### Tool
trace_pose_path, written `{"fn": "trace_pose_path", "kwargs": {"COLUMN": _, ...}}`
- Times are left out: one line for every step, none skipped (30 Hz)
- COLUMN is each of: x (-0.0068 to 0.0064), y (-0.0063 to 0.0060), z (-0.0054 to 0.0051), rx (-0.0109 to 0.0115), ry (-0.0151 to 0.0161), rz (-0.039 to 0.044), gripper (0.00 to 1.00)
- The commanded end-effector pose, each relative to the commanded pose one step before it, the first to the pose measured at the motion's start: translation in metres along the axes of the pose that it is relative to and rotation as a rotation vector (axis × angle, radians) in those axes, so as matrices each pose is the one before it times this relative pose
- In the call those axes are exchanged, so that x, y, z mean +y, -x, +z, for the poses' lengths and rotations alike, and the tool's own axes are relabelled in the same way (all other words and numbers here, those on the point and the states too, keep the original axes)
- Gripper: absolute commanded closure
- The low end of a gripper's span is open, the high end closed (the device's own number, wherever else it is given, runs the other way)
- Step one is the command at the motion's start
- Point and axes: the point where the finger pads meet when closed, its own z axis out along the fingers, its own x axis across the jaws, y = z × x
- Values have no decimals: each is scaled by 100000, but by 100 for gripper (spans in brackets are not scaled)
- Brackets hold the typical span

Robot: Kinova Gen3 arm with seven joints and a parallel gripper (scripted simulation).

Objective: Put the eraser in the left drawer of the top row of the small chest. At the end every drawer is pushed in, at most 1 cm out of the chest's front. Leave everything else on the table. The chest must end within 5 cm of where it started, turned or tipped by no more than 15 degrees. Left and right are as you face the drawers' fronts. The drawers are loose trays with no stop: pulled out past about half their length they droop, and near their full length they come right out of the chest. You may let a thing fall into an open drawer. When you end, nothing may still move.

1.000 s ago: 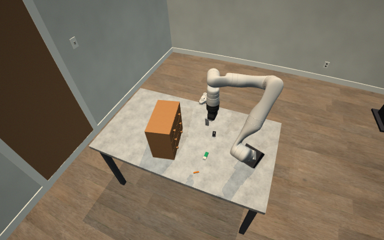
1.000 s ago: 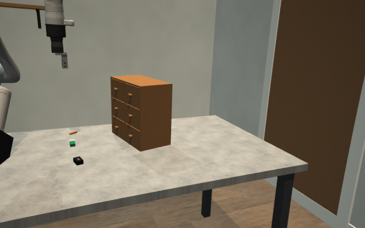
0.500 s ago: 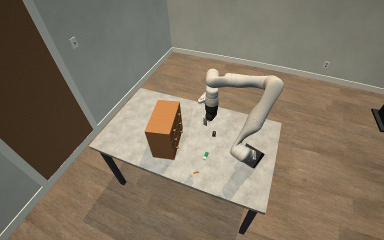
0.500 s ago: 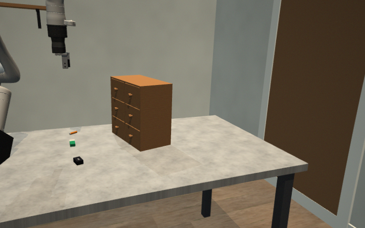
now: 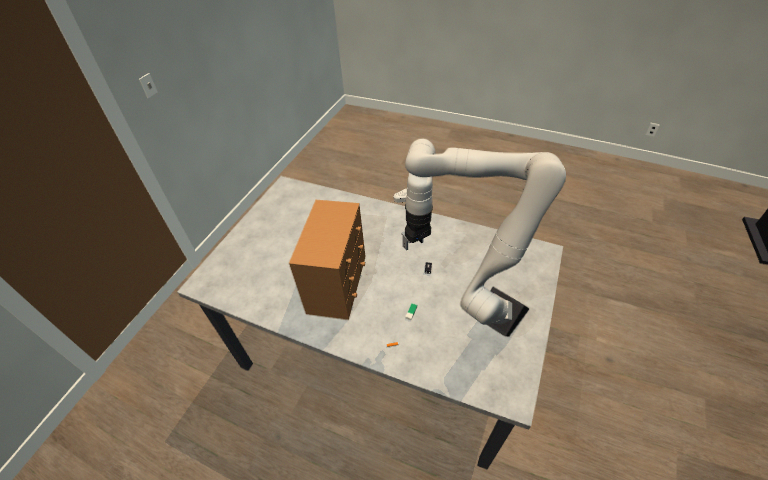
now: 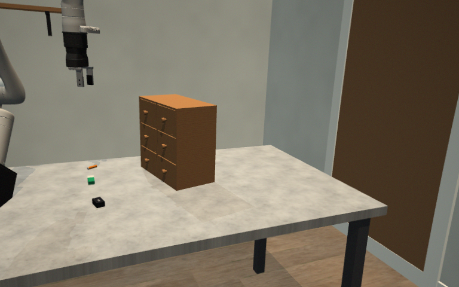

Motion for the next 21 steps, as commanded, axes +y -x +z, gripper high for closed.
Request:
{"fn": "trace_pose_path", "kwargs": {"x": -354, "y": 412, "z": -227, "rx": 695, "ry": -1496, "rz": 14743, "gripper": 0}}
{"fn": "trace_pose_path", "kwargs": {"x": -46, "y": 75, "z": 13, "rx": -2, "ry": -21, "rz": 4800, "gripper": 0}}
{"fn": "trace_pose_path", "kwargs": {"x": -49, "y": 77, "z": 11, "rx": -20, "ry": -61, "rz": 4916, "gripper": 0}}
{"fn": "trace_pose_path", "kwargs": {"x": -37, "y": 82, "z": 16, "rx": 7, "ry": 0, "rz": 5026, "gripper": 0}}
{"fn": "trace_pose_path", "kwargs": {"x": -37, "y": 86, "z": 14, "rx": -6, "ry": -25, "rz": 5129, "gripper": 0}}
{"fn": "trace_pose_path", "kwargs": {"x": -40, "y": 89, "z": 11, "rx": -33, "ry": -70, "rz": 5225, "gripper": 0}}
{"fn": "trace_pose_path", "kwargs": {"x": -24, "y": 91, "z": 18, "rx": 17, "ry": 12, "rz": 5310, "gripper": 0}}
{"fn": "trace_pose_path", "kwargs": {"x": -25, "y": 95, "z": 14, "rx": -17, "ry": -37, "rz": 5389, "gripper": 0}}
{"fn": "trace_pose_path", "kwargs": {"x": -22, "y": 98, "z": 13, "rx": -25, "ry": -45, "rz": 5457, "gripper": 0}}
{"fn": "trace_pose_path", "kwargs": {"x": 0, "y": 0, "z": 0, "rx": 0, "ry": 0, "rz": 0, "gripper": 0}}
{"fn": "trace_pose_path", "kwargs": {"x": 0, "y": 0, "z": 0, "rx": 0, "ry": 0, "rz": 0, "gripper": 0}}
{"fn": "trace_pose_path", "kwargs": {"x": -11, "y": 97, "z": 18, "rx": 8, "ry": -4, "rz": 5513, "gripper": 0}}
{"fn": "trace_pose_path", "kwargs": {"x": -11, "y": 103, "z": 12, "rx": -38, "ry": -52, "rz": 5564, "gripper": 0}}
{"fn": "trace_pose_path", "kwargs": {"x": -2, "y": 99, "z": 17, "rx": -3, "ry": -15, "rz": 5595, "gripper": 0}}
{"fn": "trace_pose_path", "kwargs": {"x": 3, "y": 101, "z": 16, "rx": -12, "ry": -23, "rz": 5621, "gripper": 0}}
{"fn": "trace_pose_path", "kwargs": {"x": 6, "y": 106, "z": 10, "rx": -55, "ry": -57, "rz": 5640, "gripper": 0}}
{"fn": "trace_pose_path", "kwargs": {"x": 16, "y": 94, "z": 21, "rx": 22, "ry": 3, "rz": 5624, "gripper": 0}}
{"fn": "trace_pose_path", "kwargs": {"x": 69, "y": 131, "z": 54, "rx": 89, "ry": 10, "rz": 5440, "gripper": 0}}
{"fn": "trace_pose_path", "kwargs": {"x": 90, "y": 131, "z": 69, "rx": 145, "ry": 26, "rz": 5355, "gripper": 0}}
{"fn": "trace_pose_path", "kwargs": {"x": 39, "y": 95, "z": 24, "rx": 18, "ry": -8, "rz": 5520, "gripper": 0}}
{"fn": "trace_pose_path", "kwargs": {"x": 37, "y": 97, "z": 8, "rx": -66, "ry": -43, "rz": 5518, "gripper": 0}}
